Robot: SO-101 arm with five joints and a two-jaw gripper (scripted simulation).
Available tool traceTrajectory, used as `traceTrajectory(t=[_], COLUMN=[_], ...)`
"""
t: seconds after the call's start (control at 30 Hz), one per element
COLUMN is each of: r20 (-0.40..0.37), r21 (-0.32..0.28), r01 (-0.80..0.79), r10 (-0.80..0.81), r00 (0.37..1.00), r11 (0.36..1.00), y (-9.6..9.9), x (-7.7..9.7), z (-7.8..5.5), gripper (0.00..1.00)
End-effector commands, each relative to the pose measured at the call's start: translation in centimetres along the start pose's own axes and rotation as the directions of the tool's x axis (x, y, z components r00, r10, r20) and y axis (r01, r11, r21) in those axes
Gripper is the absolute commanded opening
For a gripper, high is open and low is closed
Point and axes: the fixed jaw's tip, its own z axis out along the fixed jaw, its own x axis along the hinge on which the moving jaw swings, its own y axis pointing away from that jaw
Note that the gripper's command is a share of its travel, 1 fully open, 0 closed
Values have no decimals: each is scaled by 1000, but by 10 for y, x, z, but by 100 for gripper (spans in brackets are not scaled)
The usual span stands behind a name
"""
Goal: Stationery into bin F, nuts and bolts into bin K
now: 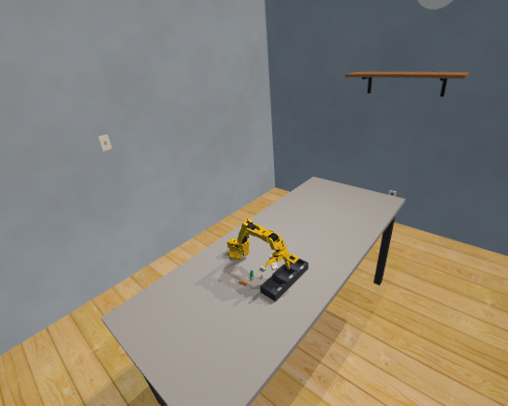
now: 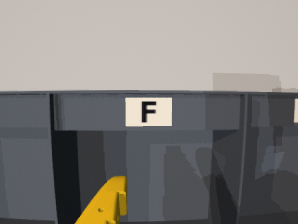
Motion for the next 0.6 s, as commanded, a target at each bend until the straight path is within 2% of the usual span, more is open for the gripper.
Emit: traceTrajectory(t=[0.0, 0.3, 0.57], r20=[74, 75, 78], r21=[-4, -11, -63], r01=[-2, -6, -31], r10=[3, 7, 36], r00=[997, 997, 996], r11=[1000, 1000, 998], y=[2, 7, 37], x=[-12, -12, -13], z=[-14, -14, -11], gripper=[100, 100, 100])
